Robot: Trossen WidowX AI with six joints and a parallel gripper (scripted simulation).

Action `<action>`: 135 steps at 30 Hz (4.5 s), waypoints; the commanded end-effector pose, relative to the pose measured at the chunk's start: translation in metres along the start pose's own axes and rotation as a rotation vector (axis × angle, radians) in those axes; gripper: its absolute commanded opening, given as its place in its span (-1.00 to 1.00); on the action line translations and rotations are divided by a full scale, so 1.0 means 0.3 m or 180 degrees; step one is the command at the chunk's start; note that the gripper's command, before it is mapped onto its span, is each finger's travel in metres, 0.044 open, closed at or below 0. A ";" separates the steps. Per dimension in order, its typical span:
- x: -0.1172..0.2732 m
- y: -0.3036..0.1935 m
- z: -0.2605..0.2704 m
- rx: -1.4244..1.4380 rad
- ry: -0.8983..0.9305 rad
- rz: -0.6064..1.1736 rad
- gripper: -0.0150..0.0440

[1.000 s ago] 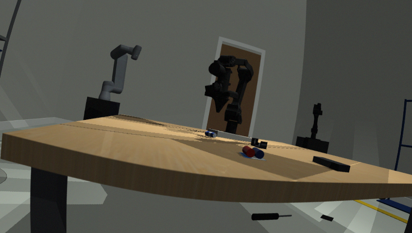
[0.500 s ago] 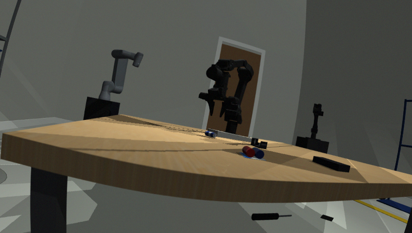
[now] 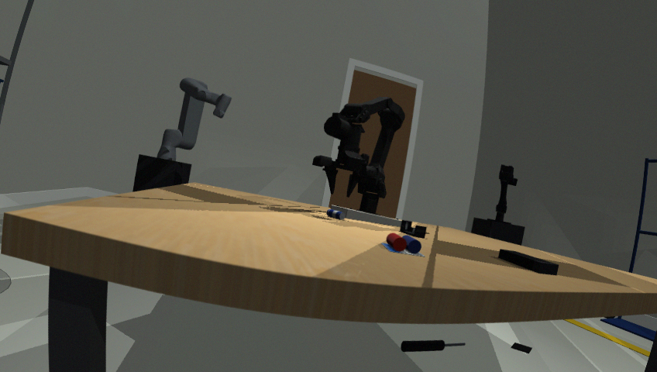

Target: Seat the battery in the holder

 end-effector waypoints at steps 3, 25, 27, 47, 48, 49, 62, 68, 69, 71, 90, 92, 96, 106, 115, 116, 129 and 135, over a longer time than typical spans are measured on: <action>-0.050 -0.019 -0.001 0.0974 0.0021 0.0043 0.30; -0.123 -0.016 -0.004 0.0974 0.0021 0.0042 0.30; -0.134 -0.017 -0.004 0.0974 0.0021 0.0042 0.30; -0.218 -0.021 0.000 0.0974 0.0022 0.0043 0.04; -0.218 -0.021 0.000 0.0974 0.0022 0.0043 -0.05; -0.218 -0.021 0.000 0.0974 0.0022 0.0043 -0.14; -0.163 -0.018 -0.009 0.0913 -0.0009 0.0046 -0.25; -0.050 -0.019 -0.001 0.0974 0.0021 0.0043 -0.25; -0.050 -0.019 -0.001 0.0974 0.0021 0.0043 -0.25; -0.050 -0.016 0.000 0.0968 0.0020 0.0042 -0.25; 0.007 0.301 0.171 0.0367 -0.0003 0.0006 -0.25; 0.012 0.332 0.202 0.0295 -0.0005 0.0003 -0.25; 0.021 0.390 0.270 0.0167 -0.0003 -0.0002 -0.25; 0.037 0.499 0.464 -0.0160 0.0001 -0.0012 -0.25; 0.046 0.537 0.587 -0.0377 -0.0005 -0.0020 -0.25; 0.046 0.535 0.586 -0.0381 -0.0005 -0.0019 -0.25; -0.044 0.565 0.584 -0.0361 -0.0019 0.0506 -0.25; -0.094 0.579 0.584 -0.0348 -0.0033 0.0788 -0.25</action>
Point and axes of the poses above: the point midway between the two fingers, 35 mm back from their tips, its own x axis back along the fingers, its own z axis across the jaws, y = z × x, the point moved 8 cm from there along x, back along the fingers, and after that the axes turned 4 degrees about -x, right-handed, at the moved point
